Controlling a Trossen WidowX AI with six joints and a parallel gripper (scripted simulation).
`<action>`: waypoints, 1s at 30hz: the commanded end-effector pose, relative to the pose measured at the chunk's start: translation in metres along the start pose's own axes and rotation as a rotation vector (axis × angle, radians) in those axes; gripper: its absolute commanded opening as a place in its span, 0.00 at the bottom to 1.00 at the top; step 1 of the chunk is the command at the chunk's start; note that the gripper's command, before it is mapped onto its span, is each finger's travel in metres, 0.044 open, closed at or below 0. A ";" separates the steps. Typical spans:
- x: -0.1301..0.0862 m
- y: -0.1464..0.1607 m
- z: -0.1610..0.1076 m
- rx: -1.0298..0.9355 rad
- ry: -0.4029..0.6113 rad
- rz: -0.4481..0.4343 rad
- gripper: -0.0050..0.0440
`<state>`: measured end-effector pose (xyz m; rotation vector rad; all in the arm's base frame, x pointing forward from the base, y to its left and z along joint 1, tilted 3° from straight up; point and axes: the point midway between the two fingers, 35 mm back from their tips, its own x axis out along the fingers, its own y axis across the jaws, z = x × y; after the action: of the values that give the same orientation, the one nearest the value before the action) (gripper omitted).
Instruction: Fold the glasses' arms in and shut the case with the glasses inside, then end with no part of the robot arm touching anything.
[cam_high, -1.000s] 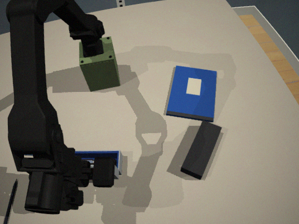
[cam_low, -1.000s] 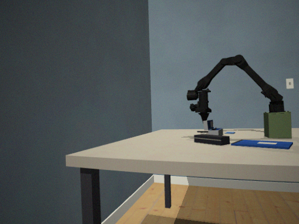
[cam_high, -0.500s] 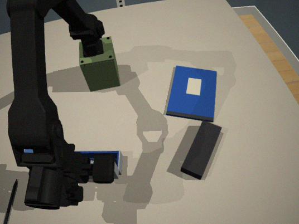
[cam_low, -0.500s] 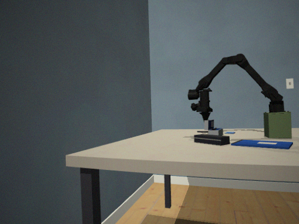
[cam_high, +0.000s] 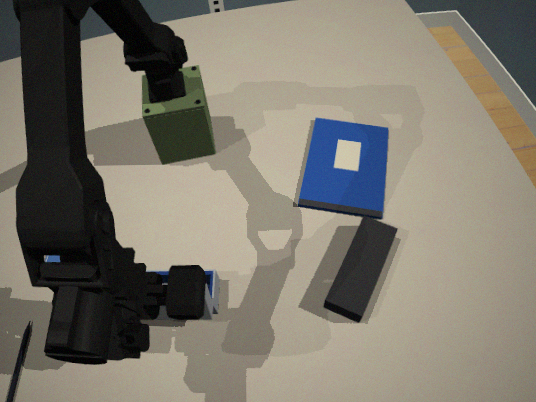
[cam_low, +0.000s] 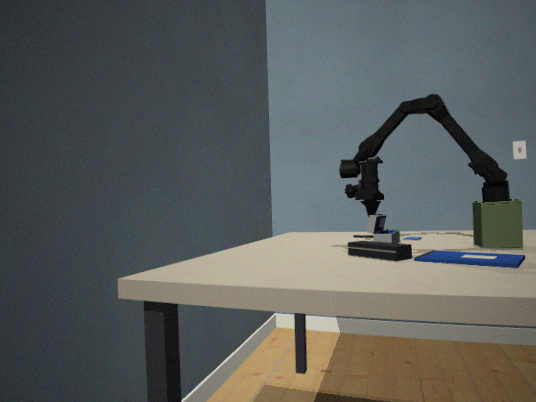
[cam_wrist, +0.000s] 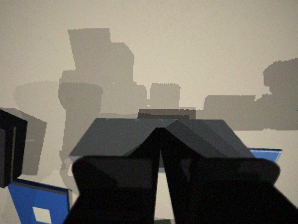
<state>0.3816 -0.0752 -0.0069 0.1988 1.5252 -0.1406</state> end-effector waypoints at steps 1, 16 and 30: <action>-0.003 0.000 -0.005 0.005 -0.001 0.000 0.10; -0.003 0.000 -0.015 0.005 -0.001 0.000 0.10; -0.002 0.000 -0.023 0.005 -0.001 0.000 0.10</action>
<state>0.3660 -0.0718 -0.0052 0.1978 1.5132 -0.1408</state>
